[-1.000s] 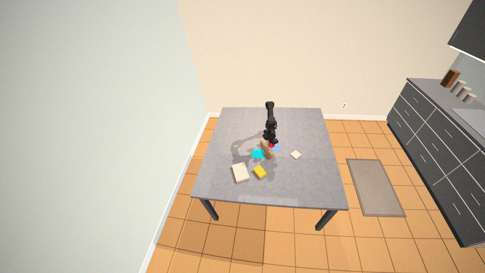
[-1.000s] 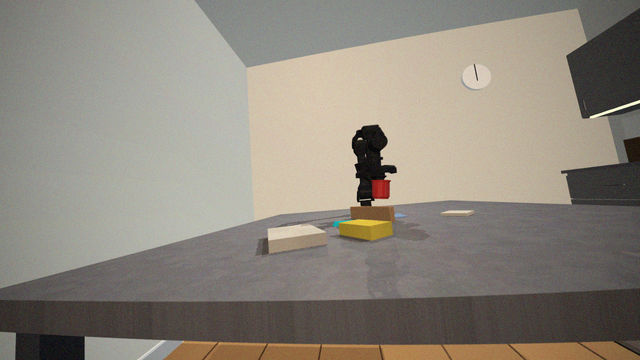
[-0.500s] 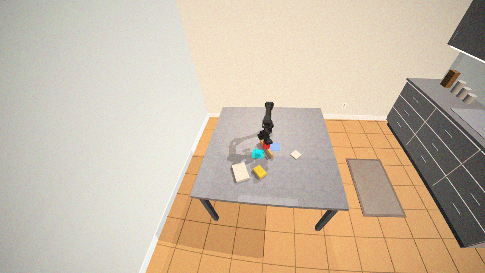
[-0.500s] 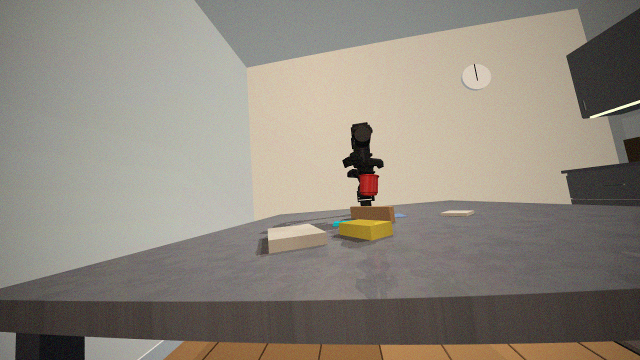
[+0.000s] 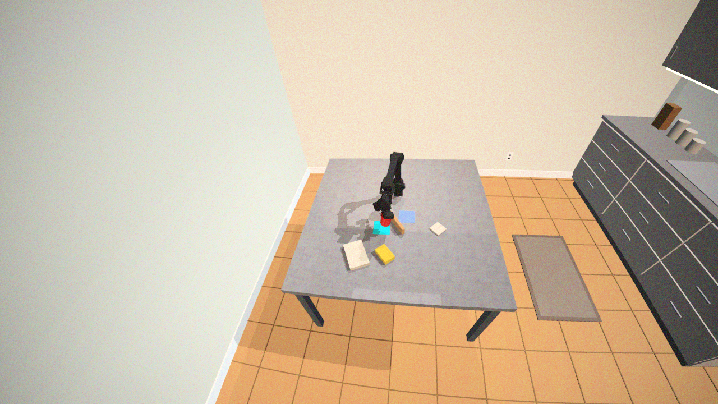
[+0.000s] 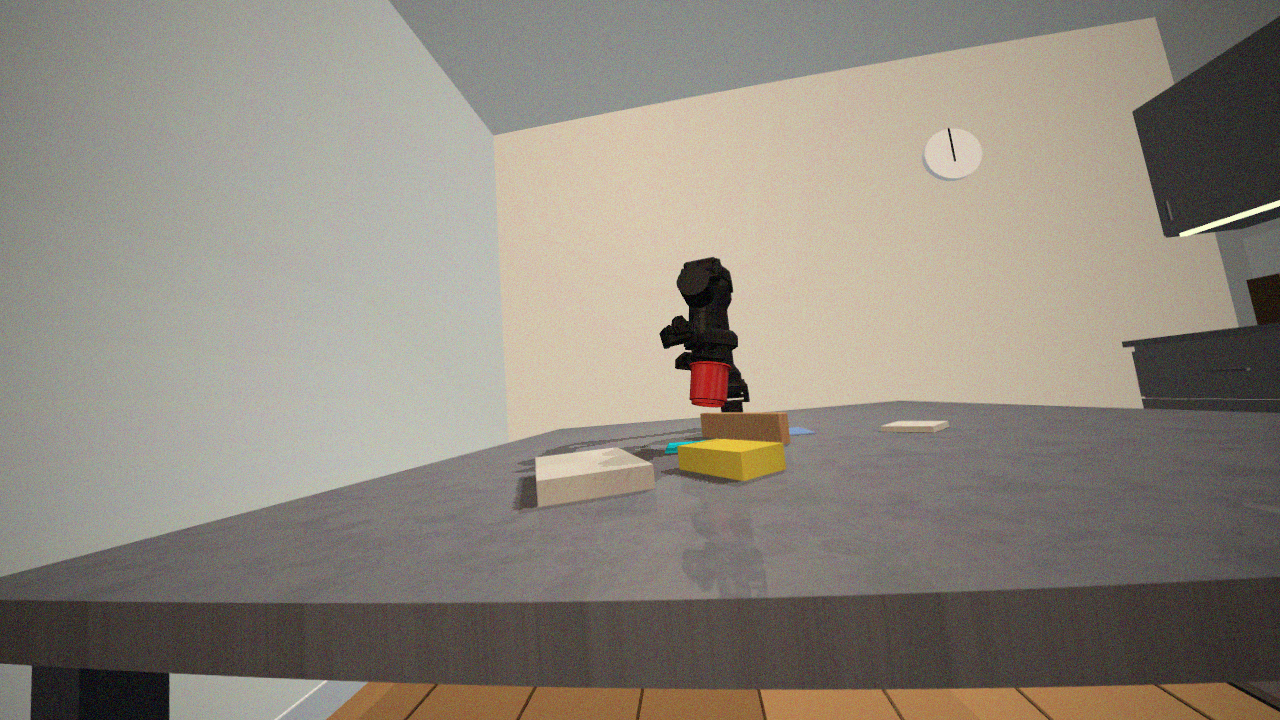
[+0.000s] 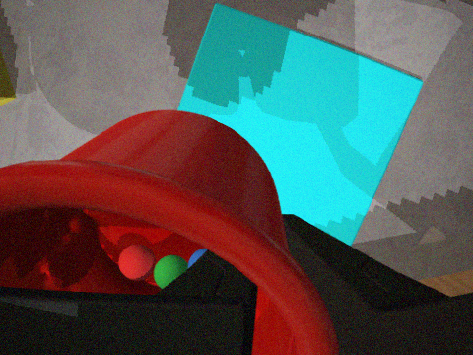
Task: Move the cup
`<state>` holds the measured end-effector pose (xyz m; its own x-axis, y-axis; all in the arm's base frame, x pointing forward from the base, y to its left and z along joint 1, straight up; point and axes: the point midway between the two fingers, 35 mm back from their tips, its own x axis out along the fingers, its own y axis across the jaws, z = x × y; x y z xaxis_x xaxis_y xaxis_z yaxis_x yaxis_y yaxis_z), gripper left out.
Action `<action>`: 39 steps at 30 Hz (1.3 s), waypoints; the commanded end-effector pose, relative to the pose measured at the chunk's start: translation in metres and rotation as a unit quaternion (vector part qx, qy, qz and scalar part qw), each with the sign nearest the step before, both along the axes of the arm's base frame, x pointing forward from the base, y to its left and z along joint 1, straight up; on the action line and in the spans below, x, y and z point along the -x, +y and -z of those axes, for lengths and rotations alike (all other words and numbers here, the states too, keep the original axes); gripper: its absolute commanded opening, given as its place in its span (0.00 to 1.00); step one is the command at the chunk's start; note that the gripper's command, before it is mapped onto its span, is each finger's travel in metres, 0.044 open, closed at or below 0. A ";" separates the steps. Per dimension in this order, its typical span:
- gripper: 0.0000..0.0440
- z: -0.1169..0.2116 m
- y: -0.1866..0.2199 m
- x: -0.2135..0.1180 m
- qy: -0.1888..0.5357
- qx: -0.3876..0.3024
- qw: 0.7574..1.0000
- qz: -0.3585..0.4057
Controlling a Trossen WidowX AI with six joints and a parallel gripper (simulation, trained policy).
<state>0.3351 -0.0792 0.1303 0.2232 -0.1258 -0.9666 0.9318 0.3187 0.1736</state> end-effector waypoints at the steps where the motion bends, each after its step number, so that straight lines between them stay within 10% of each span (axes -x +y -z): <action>1: 0.00 0.013 -0.009 -0.002 0.002 0.004 1.000 0.007; 15: 0.04 0.054 -0.023 0.003 0.010 0.003 1.000 0.026; 23: 0.33 0.058 -0.032 0.001 -0.010 0.001 0.999 0.039; 39: 0.49 0.025 -0.034 0.008 -0.059 -0.014 0.997 0.039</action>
